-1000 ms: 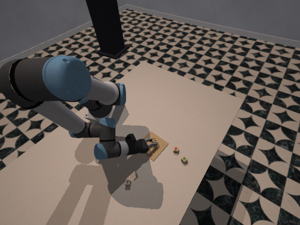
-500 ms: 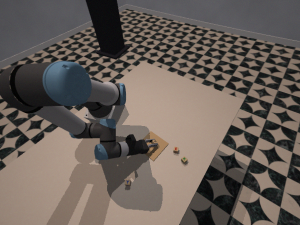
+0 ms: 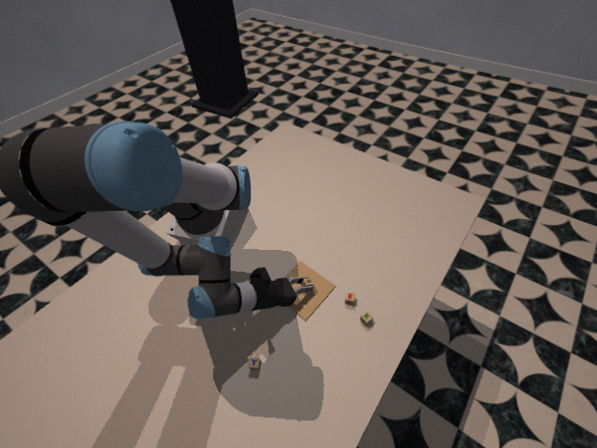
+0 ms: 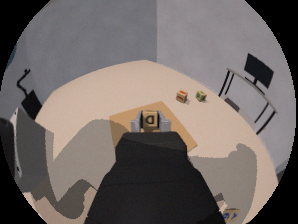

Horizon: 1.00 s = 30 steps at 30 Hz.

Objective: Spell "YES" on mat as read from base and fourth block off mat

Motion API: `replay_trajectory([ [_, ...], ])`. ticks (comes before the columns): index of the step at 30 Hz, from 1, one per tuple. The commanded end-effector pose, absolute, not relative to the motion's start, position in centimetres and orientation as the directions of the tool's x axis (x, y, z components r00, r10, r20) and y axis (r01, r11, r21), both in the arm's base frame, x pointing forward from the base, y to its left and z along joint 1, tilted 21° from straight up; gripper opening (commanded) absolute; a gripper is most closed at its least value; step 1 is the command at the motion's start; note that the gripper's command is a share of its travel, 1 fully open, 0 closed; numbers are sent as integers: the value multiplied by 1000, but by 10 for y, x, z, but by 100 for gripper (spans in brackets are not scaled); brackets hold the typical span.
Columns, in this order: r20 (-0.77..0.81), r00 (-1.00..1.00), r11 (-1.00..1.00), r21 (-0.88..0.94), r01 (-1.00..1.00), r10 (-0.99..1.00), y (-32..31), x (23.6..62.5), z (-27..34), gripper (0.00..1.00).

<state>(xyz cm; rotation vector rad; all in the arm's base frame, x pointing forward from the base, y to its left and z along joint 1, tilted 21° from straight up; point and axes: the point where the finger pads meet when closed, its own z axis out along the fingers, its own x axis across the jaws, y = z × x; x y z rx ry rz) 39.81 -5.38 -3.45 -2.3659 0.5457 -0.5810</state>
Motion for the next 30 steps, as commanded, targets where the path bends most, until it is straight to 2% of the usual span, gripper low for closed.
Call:
replay_trajectory([
  [1, 266, 816, -714, -661, -233, -513, -55, 398, -35, 49],
  [9, 266, 816, -714, -661, -233, -513, -55, 398, -35, 49],
  [10, 266, 816, -714, -661, -233, -513, -55, 398, -35, 55],
  [12, 266, 816, -714, -661, -233, -513, -55, 398, -35, 55],
  [13, 266, 816, -714, -661, -233, -513, -55, 398, -35, 61],
  [17, 266, 816, -714, -661, -233, -513, -55, 398, -35, 61],
  [18, 266, 816, -714, -661, -233, -513, -55, 398, -35, 67],
  [20, 266, 816, -714, -661, -233, -513, -55, 398, -35, 67],
  [21, 266, 816, -714, -661, -233, -513, -55, 398, -35, 73],
  [23, 266, 816, -714, -661, -233, -513, -55, 398, -35, 73],
  [24, 266, 816, -714, -661, -233, -513, -55, 398, -35, 79],
  [30, 266, 816, -714, -661, -233, -513, -55, 398, -35, 79],
])
